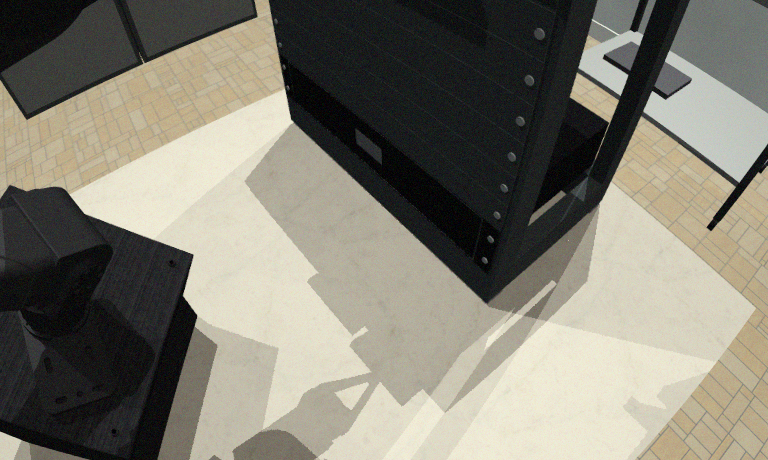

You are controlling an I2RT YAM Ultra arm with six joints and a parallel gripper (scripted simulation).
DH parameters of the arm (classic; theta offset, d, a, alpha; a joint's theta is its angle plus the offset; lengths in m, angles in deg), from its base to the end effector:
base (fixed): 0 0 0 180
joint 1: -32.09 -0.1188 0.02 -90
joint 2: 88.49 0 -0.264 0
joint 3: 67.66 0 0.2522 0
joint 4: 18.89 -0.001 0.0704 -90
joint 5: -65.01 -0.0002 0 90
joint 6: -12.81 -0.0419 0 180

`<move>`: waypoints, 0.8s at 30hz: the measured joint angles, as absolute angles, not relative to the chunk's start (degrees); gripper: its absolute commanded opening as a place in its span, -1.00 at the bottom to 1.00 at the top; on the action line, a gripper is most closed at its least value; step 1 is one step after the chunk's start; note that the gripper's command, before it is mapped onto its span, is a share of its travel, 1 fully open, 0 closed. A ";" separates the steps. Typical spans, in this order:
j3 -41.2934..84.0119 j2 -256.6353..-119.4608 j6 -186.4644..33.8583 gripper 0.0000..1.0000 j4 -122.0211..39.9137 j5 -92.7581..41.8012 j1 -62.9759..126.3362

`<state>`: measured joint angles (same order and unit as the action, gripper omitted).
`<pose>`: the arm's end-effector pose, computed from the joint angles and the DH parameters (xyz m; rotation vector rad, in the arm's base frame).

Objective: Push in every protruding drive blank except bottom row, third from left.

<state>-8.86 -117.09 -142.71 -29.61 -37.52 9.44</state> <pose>0.1057 0.0353 0.4090 0.6711 1.1501 1.1911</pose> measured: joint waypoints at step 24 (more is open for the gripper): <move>-8.84 -119.98 -142.71 -1.00 -25.96 -38.57 8.67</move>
<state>-8.84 -119.98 -142.71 -25.96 -38.57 8.67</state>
